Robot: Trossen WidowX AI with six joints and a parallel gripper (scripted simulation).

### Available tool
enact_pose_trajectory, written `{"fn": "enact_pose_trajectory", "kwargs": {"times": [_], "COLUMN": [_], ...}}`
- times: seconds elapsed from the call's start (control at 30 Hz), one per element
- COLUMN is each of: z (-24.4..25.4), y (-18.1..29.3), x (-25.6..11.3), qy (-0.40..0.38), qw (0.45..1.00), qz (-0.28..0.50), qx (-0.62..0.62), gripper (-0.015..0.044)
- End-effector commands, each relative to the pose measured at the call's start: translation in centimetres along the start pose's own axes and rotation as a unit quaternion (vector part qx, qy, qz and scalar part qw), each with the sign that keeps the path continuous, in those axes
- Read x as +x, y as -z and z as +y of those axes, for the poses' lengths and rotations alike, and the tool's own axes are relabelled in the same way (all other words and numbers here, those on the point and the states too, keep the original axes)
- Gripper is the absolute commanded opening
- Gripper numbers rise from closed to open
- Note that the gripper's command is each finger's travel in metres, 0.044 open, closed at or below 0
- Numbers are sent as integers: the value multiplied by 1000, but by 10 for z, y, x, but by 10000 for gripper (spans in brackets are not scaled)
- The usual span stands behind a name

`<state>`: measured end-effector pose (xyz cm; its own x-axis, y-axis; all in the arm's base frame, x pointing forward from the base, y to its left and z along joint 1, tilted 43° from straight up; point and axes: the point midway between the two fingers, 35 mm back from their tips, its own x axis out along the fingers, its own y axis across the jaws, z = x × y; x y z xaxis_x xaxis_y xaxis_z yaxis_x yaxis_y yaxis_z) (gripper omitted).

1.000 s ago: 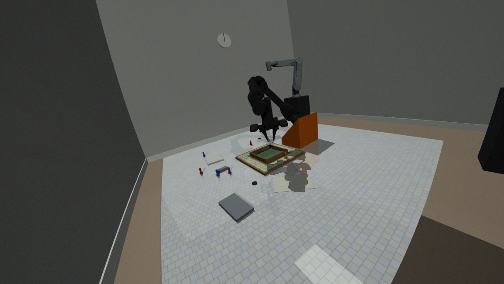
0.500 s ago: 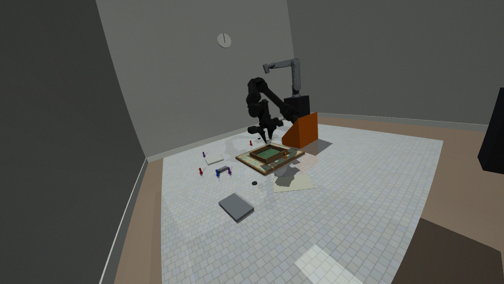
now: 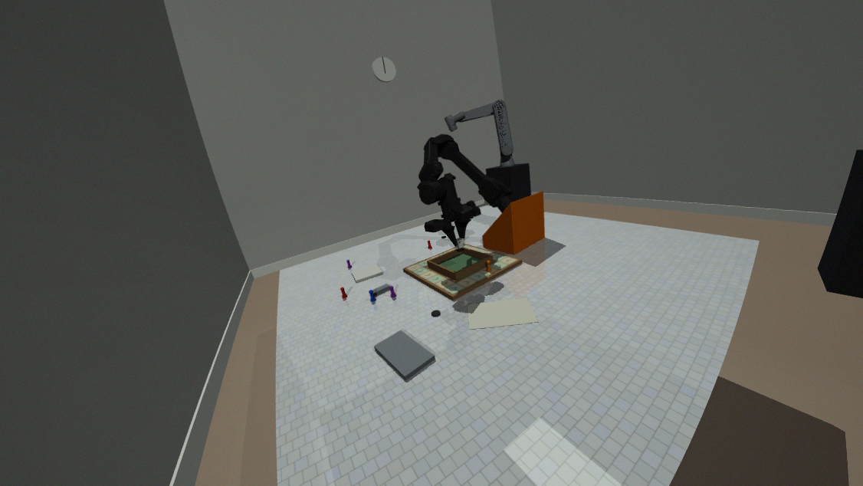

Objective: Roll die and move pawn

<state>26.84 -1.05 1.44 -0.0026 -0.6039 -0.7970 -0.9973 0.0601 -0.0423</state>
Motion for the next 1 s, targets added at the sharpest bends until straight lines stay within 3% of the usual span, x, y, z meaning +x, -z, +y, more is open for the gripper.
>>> {"fn": "enact_pose_trajectory", "kwargs": {"times": [0.0, 0.3, 0.63, 0.8, 0.97], "z": [3, 8, 9, 7, -4], "y": [0, -3, -2, -1, 24], "x": [4, 10, 12, 9, -27], "qy": [-18, -34, 11, 23, 24], "qw": [998, 979, 937, 929, 929], "qz": [-54, -200, -349, -368, -368], "qx": [-2, -6, -9, -9, -9], "gripper": [0, 0, 0, 0, 0]}}
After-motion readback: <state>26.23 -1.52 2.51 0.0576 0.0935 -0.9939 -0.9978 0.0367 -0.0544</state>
